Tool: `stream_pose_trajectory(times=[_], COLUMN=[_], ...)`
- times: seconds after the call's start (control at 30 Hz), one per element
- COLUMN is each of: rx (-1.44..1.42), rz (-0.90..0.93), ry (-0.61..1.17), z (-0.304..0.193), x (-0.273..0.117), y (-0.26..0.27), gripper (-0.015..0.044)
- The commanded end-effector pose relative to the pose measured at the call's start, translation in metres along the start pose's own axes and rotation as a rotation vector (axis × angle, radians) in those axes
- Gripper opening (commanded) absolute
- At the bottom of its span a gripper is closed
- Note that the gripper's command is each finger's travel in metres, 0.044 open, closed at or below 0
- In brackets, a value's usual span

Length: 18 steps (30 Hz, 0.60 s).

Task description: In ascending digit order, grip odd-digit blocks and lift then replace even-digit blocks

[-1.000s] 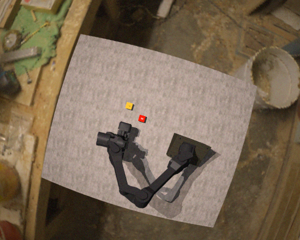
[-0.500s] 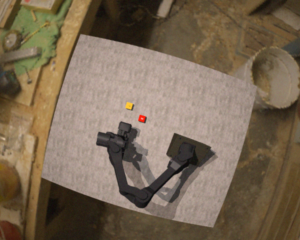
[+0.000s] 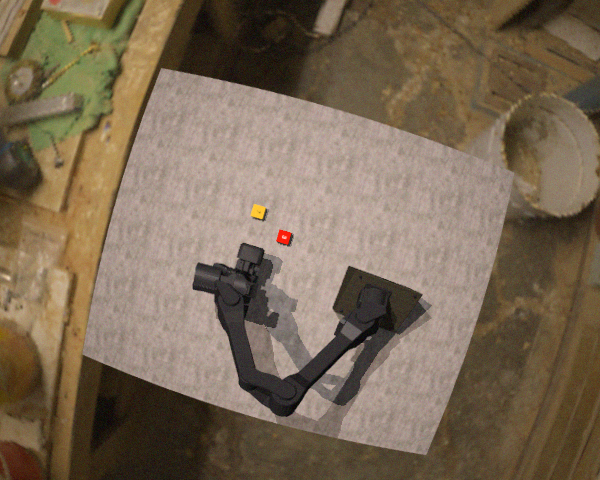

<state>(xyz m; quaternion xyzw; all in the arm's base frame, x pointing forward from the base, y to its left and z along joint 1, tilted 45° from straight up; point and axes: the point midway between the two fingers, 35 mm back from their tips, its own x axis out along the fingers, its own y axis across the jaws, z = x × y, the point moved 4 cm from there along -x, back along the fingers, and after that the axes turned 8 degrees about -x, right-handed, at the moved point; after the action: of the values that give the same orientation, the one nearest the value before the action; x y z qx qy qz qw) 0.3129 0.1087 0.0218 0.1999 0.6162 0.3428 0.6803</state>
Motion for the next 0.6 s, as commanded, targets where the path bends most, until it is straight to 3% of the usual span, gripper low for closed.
stream_pose_trajectory(times=[0.0, 0.57], rx=[-0.007, -0.007], rz=[-0.001, -0.001], ry=[-0.006, -0.006], z=[0.0016, 0.0016], x=[-0.0077, -0.0113], y=[0.0004, 0.0004], gripper=[0.012, 0.012])
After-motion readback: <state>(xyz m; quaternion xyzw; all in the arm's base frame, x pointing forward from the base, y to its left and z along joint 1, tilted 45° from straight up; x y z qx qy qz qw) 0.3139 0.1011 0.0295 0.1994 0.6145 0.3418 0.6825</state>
